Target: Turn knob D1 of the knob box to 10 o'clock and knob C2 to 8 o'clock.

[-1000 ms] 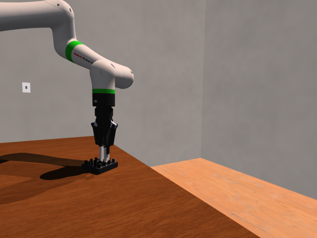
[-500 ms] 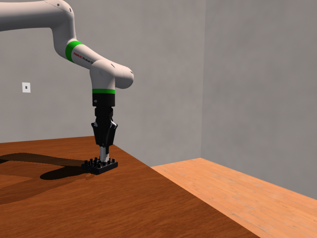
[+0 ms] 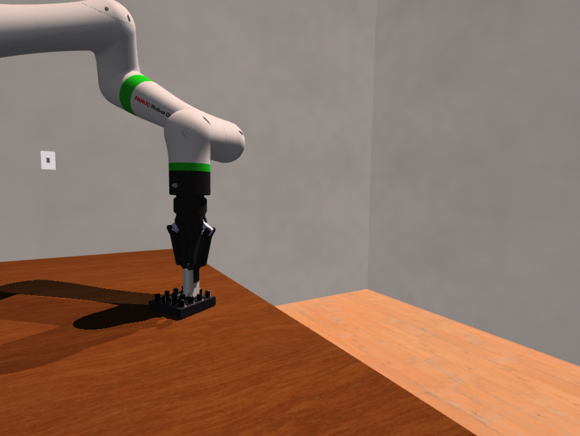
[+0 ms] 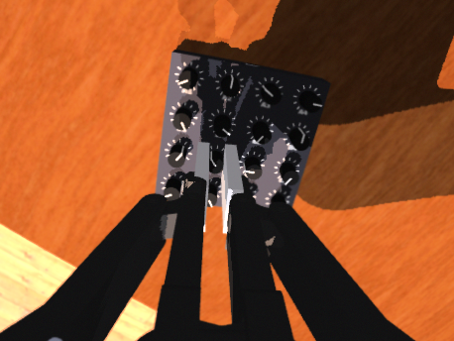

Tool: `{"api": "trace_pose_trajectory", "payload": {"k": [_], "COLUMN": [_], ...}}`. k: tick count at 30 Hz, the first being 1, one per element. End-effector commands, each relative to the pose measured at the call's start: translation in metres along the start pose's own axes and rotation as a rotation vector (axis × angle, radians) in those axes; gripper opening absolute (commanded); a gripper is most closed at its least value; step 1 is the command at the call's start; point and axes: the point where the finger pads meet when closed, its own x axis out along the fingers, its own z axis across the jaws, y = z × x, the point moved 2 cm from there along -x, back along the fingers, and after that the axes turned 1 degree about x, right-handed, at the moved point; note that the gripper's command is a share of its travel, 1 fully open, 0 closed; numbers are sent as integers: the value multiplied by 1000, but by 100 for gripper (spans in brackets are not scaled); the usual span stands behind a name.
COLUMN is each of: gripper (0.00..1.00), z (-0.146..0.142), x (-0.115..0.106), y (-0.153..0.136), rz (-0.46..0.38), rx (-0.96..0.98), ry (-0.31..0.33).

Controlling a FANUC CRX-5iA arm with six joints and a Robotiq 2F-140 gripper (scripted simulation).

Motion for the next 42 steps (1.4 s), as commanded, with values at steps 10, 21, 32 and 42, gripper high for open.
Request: {"api": "trace_pose_trajectory", "payload": {"k": [10,21,32,42], "gripper": [5,5,5,5], "z": [0,0,0,0], "x": [0,0,0,0], "y": [0,0,0,0], "rz": [0,0,0,0], "rx": [0,-13,-100,-227], "ry": [0,0,0,0]}}
